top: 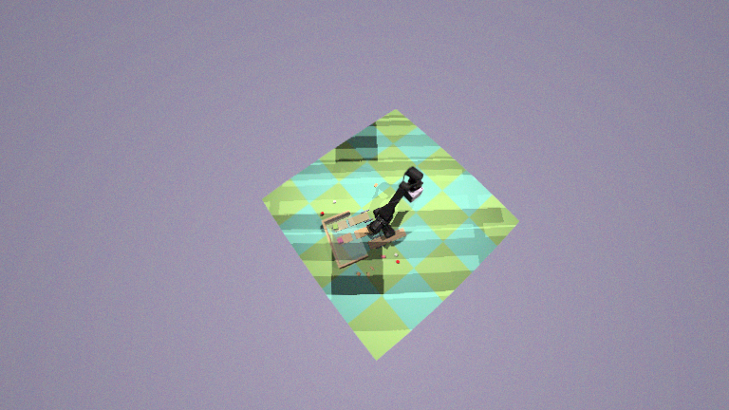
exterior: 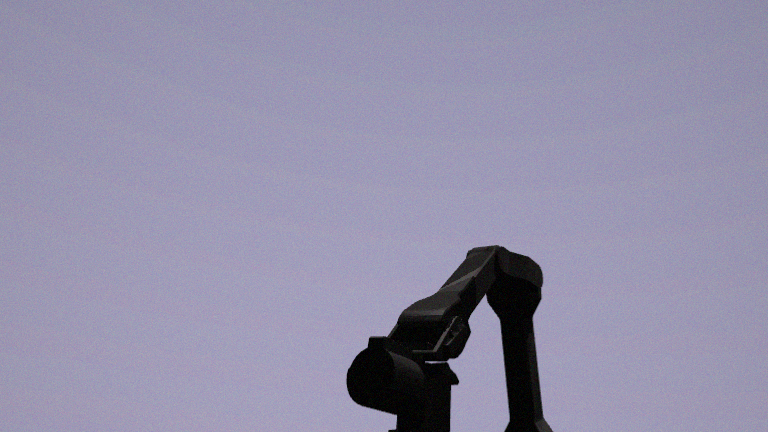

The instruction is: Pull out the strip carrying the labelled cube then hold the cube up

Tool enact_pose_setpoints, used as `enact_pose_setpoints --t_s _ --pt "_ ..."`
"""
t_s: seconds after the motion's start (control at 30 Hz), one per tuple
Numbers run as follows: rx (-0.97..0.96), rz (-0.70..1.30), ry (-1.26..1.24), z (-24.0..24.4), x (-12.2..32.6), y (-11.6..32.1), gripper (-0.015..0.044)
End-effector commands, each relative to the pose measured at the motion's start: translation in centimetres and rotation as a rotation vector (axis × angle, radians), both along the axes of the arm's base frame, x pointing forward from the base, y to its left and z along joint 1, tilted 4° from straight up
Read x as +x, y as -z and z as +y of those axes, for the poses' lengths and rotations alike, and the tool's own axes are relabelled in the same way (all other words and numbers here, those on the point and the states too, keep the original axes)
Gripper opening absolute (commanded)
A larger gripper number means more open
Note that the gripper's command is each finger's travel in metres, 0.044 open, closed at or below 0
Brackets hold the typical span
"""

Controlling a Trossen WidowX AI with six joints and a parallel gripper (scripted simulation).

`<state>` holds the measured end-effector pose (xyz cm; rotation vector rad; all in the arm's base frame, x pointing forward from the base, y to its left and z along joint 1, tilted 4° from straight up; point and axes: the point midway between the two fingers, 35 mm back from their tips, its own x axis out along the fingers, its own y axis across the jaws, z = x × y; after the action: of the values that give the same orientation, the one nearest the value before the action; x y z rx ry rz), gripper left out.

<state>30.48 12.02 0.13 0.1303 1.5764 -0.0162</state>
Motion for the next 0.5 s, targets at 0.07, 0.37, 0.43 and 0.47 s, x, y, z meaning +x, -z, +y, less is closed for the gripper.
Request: enact_pose_setpoints --t_s 0.07,0.37,0.43,0.47 --pt "0.007 -0.008 -0.003 -0.7 -1.9 -0.1 0.0000" --pt "0.007 -0.008 -0.003 -1.0 -2.1 -3.5 0.0000" --pt "0.007 -0.008 -0.003 -1.0 -2.1 -3.6 0.0000" --pt "0.007 -0.008 -0.003 -1.0 -2.1 -3.6 0.0000"
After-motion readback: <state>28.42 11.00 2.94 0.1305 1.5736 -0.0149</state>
